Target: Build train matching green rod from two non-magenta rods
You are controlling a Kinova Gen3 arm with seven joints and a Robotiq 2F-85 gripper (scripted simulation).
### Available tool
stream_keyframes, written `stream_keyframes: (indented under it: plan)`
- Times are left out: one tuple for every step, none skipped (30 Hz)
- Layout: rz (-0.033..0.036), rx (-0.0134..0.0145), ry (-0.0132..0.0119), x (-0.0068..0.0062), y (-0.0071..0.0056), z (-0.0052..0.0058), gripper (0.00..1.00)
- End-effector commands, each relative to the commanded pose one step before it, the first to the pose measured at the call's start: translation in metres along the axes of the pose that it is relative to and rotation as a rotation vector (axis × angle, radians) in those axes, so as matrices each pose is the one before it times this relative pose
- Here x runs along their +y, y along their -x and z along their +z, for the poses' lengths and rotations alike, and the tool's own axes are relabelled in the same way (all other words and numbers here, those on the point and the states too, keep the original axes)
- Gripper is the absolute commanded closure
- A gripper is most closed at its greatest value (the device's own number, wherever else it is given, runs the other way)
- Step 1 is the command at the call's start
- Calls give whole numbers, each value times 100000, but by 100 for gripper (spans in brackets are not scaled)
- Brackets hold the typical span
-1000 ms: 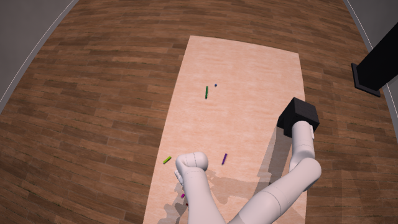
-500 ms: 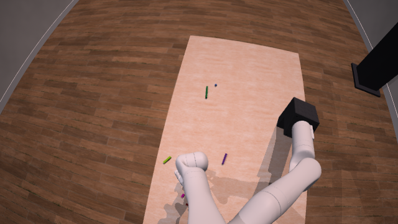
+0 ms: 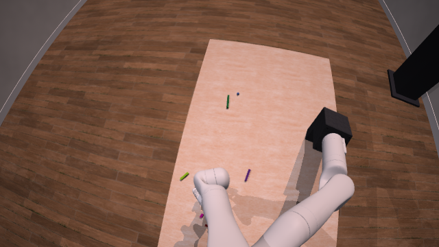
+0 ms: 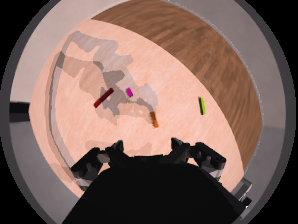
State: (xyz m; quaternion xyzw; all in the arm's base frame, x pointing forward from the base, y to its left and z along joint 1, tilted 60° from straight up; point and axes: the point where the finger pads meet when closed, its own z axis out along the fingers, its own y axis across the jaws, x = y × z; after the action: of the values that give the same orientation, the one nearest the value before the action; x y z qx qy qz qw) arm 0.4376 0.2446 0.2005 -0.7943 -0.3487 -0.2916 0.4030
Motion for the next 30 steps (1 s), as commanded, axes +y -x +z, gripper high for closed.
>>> stream_keyframes:
  plan:
    - [-6760, 336, 516, -281, -611, 16, 0]
    - [-2939, 39, 16, -158, -268, -8, 0]
    - [-3504, 12, -9, -203, -302, -6, 0]
    - [-4051, 13, -8, -226, -355, -7, 0]
    - [-4816, 20, 169, -252, -496, -64, 0]
    - [-5108, 10, 112, -252, -507, -44, 0]
    - [0, 0, 0, 0, 0, 0, 0]
    - [0, 0, 0, 0, 0, 0, 0]
    - [-4733, 23, -288, -235, -330, 85, 0]
    - [-5503, -3, 75, -233, -544, -29, 0]
    - [-5809, -34, 225, -212, -636, -75, 0]
    - [-4307, 8, -43, -156, -400, 12, 0]
    - [-4491, 2, -22, -147, -430, 6, 0]
    - [-4505, -9, 12, -129, -447, -3, 0]
    - [-4506, -15, 21, -112, -454, -5, 0]
    - [-4282, -14, 13, -93, -432, -2, 0]
    - [-3734, -6, -7, -72, -372, 5, 0]
    - [-3109, 9, -36, -56, -300, 15, 0]
    - [-2440, 29, -70, -46, -221, 26, 0]
    - [-1906, 5, -33, -32, -182, 11, 0]
    - [-1379, -10, -1, -17, -140, 0, 0]
    - [-461, -6, 2, -8, -87, 0, 0]
    - [780, 0, 9, 2, -45, -1, 0]
    - [0, 0, 0, 0, 0, 0, 0]
    - [0, 0, 0, 0, 0, 0, 0]
    - [-140, 1, 6, 2, -15, 0, 0]
    - [-18, 0, 1, 0, -2, 0, 0]
    - [0, 0, 0, 0, 0, 0, 0]
    - [0, 0, 0, 0, 0, 0, 0]
    - [0, 0, 0, 0, 0, 0, 0]
